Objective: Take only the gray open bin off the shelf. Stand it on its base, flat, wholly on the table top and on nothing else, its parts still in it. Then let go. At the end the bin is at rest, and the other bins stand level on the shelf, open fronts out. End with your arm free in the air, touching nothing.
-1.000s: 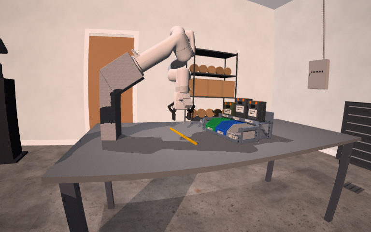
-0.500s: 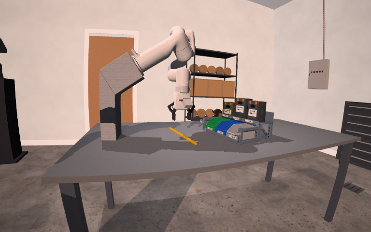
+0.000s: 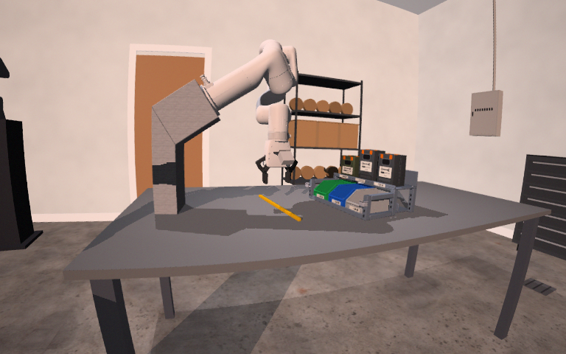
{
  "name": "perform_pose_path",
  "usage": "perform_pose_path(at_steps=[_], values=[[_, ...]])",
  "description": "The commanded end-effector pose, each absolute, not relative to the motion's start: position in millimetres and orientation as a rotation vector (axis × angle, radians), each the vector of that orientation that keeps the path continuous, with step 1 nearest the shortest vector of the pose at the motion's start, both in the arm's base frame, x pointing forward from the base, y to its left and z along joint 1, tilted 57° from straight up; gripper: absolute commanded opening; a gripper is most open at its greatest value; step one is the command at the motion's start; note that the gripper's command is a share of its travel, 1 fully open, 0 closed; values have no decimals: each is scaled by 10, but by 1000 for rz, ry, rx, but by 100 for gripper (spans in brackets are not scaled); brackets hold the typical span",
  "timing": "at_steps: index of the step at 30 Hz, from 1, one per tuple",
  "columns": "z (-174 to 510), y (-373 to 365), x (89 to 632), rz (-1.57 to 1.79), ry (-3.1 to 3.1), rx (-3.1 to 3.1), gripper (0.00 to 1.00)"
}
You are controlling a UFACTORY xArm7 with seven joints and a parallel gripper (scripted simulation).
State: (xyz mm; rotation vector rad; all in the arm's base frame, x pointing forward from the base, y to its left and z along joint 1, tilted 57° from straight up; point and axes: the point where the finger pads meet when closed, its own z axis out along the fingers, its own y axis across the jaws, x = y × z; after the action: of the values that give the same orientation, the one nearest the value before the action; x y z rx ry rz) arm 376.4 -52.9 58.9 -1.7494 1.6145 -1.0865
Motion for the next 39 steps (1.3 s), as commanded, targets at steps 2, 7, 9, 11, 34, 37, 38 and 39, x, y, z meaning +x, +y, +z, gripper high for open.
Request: perform_pose_path(at_steps=[2,7,9,11,34,37,38,39], values=[[652,-508,3678,-1088,1615,-1749,100],[897,-408,3353,-1089,1613,-1750,100],[897,-408,3353,-1089,1613,-1750,100],[897,-408,3353,-1089,1613,-1750,100],[897,-408,3353,-1089,1613,-1750,100],[713,-483,3596,-1088,1615,-1750,100],[775,-458,3515,-1088,1614,-1750,100],[836,-433,3434,-1088,1614,-1750,100]])
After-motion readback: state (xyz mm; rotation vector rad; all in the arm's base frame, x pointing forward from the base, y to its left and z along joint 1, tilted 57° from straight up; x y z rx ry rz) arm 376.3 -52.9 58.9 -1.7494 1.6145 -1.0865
